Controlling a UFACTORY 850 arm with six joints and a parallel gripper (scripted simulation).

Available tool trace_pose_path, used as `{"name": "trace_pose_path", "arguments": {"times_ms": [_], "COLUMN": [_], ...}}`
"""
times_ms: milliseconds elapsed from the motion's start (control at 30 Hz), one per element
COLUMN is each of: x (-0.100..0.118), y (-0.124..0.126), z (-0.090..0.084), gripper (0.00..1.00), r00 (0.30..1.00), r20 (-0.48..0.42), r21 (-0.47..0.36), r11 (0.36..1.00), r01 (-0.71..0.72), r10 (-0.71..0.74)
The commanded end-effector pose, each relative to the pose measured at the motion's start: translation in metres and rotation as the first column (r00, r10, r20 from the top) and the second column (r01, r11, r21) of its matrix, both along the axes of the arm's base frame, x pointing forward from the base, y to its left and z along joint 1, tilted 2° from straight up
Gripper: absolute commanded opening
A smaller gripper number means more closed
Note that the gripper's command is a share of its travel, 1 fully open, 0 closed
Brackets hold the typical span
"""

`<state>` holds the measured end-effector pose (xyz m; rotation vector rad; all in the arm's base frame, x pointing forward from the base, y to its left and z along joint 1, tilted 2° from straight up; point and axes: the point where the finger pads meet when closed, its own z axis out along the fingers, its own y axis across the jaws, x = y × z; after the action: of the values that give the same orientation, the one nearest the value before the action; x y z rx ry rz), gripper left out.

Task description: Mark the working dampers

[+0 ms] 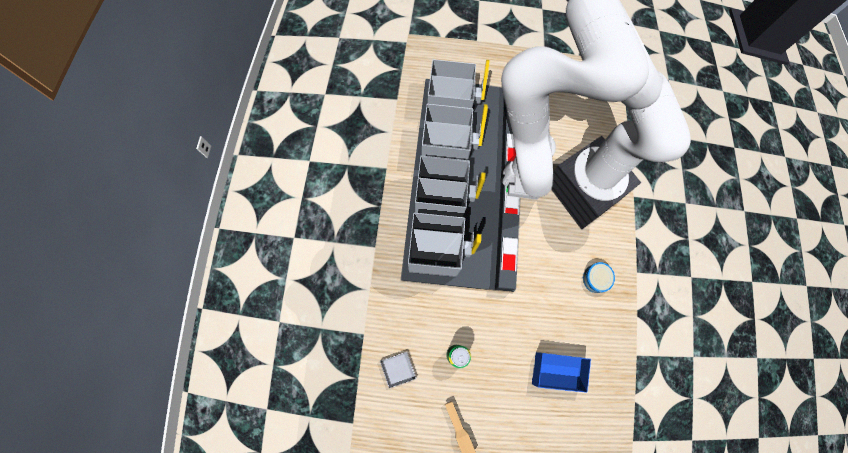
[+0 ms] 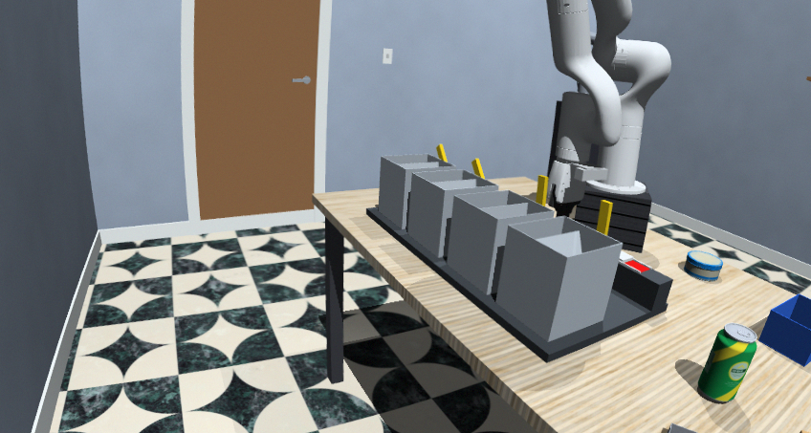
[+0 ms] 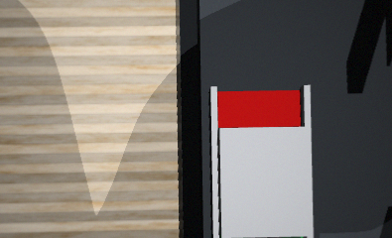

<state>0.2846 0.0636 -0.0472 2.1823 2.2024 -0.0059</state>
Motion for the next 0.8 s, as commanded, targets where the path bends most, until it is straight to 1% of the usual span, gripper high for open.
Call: {"name": "trace_pose_path", "arguments": {"times_ms": [0,767], "x": [0.0003,0.0003], "y": [0.0026,0.0111], "z": [0.0001,-0.0002], "gripper": [0.0,0.0], "r00": [1.0,1.0], "r20": [0.001,0.001], "r21": [0.0,0.0], "r11": [1.0,1.0], "r01": [0.0,0.0], "r10": [0.0,0.0]}}
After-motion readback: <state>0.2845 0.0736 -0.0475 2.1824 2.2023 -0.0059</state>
